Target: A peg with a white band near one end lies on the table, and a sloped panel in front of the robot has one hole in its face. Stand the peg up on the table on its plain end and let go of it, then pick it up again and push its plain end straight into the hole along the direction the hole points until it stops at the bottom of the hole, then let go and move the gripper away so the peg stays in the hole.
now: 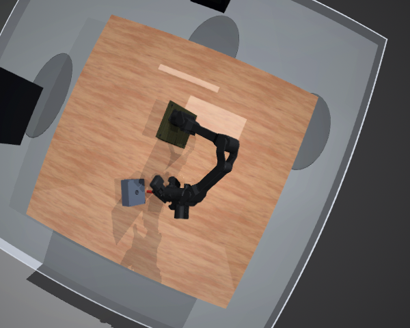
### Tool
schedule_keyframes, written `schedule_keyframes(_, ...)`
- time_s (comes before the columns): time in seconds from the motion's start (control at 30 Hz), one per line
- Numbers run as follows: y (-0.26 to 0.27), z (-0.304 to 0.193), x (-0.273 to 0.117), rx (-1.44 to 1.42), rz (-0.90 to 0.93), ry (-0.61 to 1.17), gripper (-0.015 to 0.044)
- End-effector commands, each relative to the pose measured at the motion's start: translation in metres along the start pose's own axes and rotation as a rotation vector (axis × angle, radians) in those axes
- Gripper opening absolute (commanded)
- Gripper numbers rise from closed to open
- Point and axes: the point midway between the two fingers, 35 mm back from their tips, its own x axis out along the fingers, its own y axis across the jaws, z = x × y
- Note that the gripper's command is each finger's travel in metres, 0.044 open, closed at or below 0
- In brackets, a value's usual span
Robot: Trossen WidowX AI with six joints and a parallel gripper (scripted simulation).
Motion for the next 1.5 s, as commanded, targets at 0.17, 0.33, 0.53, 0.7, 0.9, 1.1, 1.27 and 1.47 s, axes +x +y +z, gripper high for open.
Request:
schedule_keyframes(0.17, 0.001, -0.004, 0.019, -0.002, 0.022, 0.024, 0.0)
schedule_keyframes(0.33, 0.001, -0.006, 0.028, -0.001, 0.029, 0.039, 0.0)
schedule_keyframes(0.53, 0.001, -0.008, 0.036, 0.0, 0.036, 0.054, 0.0)
schedule_keyframes(0.7, 0.001, -0.008, 0.038, 0.005, 0.037, 0.059, 0.0)
schedule_keyframes(0.9, 0.0, -0.008, 0.042, 0.005, 0.037, 0.06, 0.0)
schedule_keyframes(1.1, 0.0, -0.009, 0.049, 0.005, 0.037, 0.061, 0.0)
schedule_keyframes(1.27, 0.0, -0.009, 0.055, 0.005, 0.037, 0.061, 0.0)
schedule_keyframes(1.47, 0.001, -0.008, 0.062, 0.005, 0.037, 0.061, 0.0)
